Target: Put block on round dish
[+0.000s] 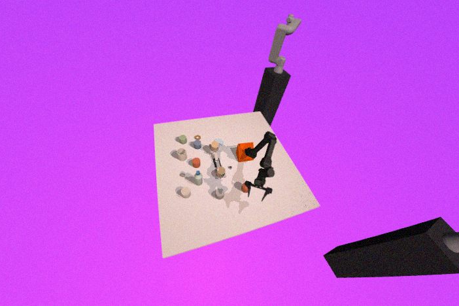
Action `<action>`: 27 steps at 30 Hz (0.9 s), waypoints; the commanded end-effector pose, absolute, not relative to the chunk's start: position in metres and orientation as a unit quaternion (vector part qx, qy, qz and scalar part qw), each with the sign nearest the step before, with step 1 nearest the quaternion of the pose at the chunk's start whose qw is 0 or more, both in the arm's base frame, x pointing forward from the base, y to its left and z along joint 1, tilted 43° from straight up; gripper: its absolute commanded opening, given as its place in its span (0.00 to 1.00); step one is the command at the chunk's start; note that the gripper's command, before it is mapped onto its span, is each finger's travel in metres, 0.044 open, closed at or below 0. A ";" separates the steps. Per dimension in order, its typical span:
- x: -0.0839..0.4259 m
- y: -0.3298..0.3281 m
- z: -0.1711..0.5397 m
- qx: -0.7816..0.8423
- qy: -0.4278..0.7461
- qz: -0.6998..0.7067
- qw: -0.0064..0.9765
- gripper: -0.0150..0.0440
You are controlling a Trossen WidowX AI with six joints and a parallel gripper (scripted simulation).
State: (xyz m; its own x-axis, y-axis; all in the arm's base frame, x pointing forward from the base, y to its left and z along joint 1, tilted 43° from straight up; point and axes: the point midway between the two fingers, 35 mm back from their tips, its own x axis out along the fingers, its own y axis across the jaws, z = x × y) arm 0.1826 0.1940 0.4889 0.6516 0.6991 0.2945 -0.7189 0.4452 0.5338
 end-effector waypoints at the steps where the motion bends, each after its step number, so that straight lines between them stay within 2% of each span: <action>1: 0.205 0.192 0.466 0.276 0.004 0.389 0.879 1.00; 14: 0.278 0.148 0.379 0.128 0.102 0.282 0.946 1.00; 27: 0.314 0.052 0.285 0.035 0.240 0.178 0.954 1.00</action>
